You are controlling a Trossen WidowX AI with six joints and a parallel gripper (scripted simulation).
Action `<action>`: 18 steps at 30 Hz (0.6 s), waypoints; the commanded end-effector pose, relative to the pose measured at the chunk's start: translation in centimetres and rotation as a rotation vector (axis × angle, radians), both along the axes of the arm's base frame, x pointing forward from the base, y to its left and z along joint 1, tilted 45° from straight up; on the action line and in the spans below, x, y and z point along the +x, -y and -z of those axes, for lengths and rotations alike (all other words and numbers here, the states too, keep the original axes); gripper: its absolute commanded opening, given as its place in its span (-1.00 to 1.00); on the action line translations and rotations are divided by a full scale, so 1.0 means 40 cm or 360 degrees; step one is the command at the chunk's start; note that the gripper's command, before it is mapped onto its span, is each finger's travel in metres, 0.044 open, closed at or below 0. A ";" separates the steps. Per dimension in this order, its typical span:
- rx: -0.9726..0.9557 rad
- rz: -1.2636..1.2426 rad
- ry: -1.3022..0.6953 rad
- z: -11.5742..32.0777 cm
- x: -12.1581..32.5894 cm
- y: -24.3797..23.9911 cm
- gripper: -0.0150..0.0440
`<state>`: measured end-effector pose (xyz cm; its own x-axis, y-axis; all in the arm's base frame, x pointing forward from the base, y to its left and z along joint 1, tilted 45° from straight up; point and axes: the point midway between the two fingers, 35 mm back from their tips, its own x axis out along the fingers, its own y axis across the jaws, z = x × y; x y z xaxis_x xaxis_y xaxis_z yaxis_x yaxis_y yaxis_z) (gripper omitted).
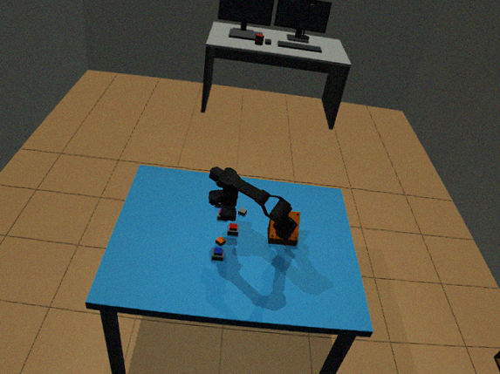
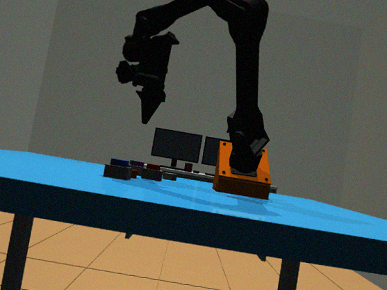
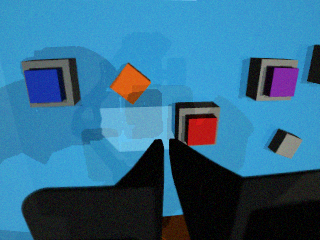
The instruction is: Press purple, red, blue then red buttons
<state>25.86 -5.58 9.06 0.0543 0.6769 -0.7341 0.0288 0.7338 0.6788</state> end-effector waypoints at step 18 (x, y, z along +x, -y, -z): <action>0.0045 -0.0013 -0.0039 0.218 -0.087 -0.026 -0.42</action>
